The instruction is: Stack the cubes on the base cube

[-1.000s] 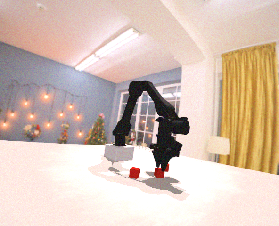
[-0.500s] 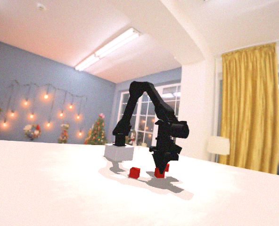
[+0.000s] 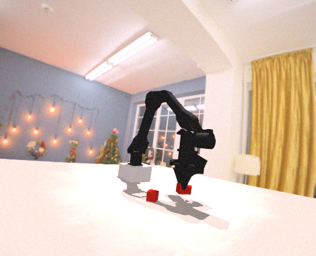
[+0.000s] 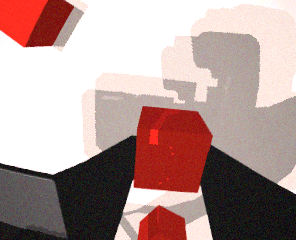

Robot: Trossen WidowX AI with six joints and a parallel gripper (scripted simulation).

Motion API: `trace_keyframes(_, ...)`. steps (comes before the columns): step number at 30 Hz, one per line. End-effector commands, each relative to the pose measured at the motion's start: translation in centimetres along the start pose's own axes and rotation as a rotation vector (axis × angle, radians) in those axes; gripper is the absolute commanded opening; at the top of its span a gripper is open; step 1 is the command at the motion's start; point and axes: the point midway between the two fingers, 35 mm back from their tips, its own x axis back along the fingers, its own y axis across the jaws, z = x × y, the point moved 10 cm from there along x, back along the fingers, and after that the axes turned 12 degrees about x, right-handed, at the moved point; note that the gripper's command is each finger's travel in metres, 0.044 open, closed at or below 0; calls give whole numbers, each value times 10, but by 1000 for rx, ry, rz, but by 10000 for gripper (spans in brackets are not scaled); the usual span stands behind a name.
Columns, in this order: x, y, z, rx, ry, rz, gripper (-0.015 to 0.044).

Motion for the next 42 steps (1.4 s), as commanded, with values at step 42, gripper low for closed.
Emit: trace_keyframes(42,64,25,-44,83,-10,1,105)
